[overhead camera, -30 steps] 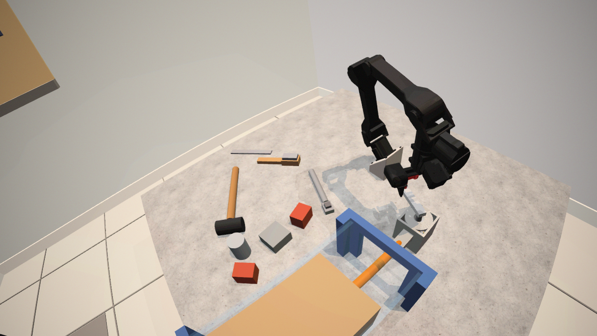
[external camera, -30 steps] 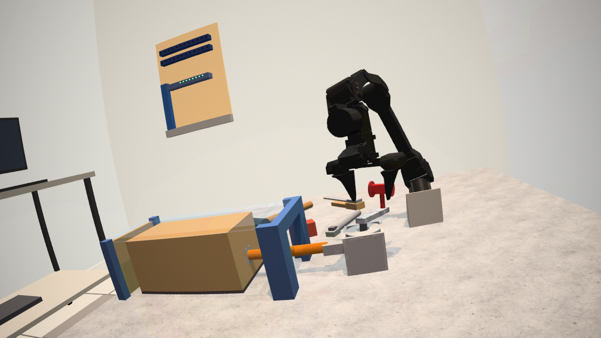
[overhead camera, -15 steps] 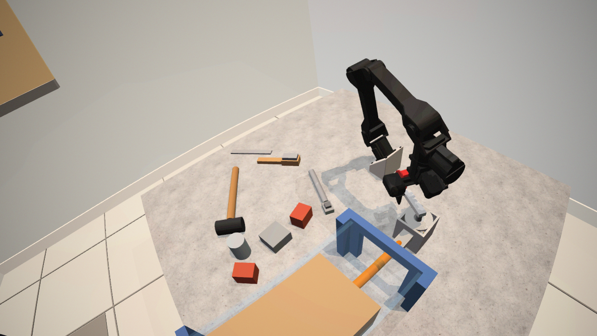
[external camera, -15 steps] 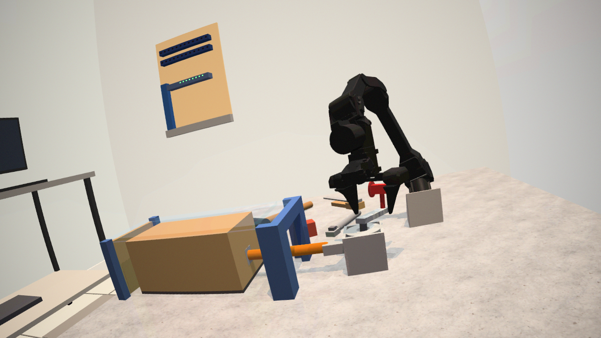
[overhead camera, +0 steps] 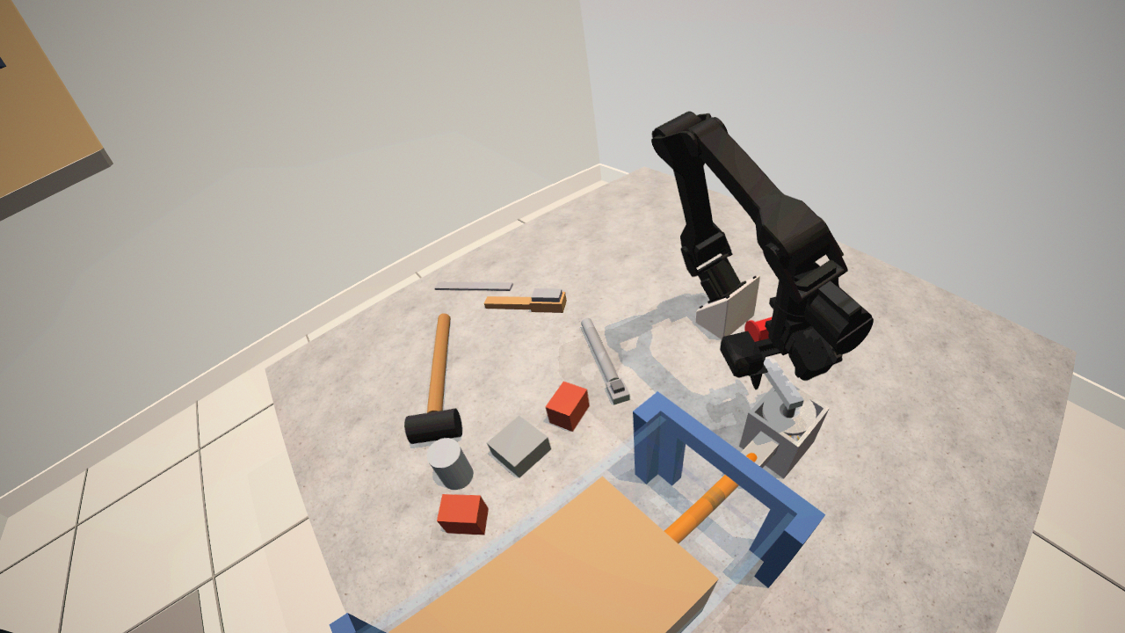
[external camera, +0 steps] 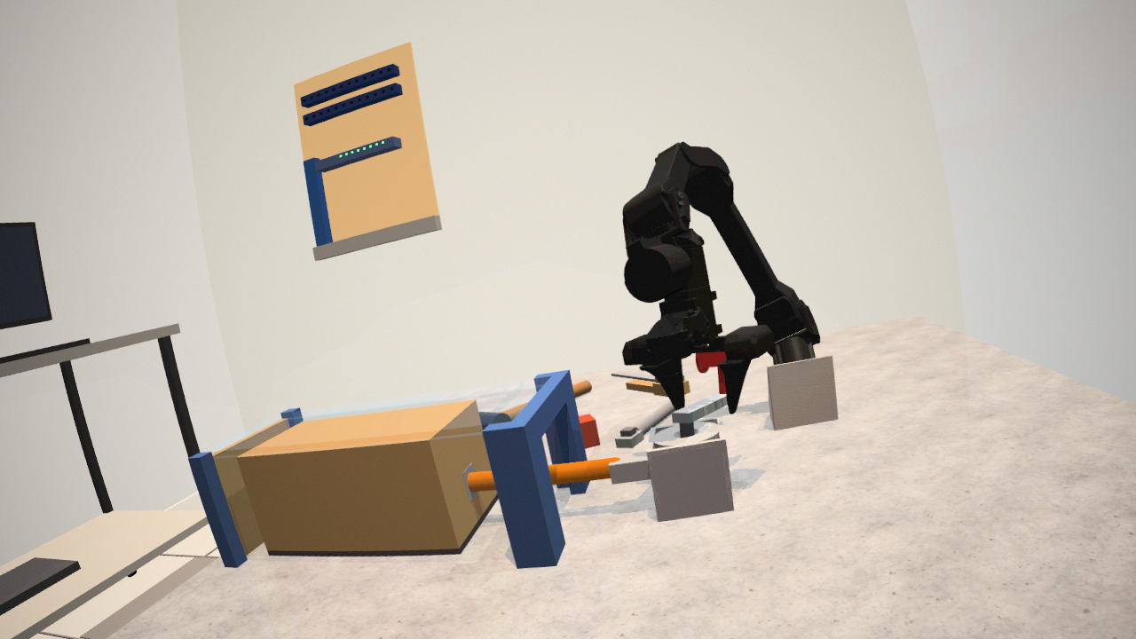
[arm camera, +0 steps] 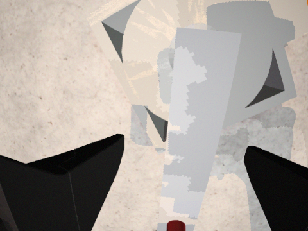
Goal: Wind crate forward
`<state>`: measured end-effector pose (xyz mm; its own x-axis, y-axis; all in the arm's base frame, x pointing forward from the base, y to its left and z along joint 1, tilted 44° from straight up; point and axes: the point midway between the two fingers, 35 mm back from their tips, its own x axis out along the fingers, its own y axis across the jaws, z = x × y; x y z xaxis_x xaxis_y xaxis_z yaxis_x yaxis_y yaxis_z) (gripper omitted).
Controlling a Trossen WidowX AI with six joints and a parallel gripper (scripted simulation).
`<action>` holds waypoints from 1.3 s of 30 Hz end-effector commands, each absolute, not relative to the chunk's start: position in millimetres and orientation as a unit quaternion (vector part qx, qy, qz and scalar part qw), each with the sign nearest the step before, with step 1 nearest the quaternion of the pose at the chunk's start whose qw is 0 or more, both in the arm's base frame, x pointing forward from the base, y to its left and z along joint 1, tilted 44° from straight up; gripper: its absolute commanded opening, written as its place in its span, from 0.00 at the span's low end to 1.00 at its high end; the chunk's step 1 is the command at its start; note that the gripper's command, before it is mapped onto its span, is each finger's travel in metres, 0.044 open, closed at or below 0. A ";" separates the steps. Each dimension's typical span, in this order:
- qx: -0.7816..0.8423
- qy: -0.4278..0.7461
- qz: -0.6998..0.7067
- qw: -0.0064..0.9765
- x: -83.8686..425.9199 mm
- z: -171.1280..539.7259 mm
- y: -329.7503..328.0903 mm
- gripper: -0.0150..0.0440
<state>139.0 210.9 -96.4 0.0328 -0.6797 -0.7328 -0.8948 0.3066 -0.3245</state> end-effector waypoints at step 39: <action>-0.573 0.711 0.101 0.395 143.1 -95.6 217.6 0.25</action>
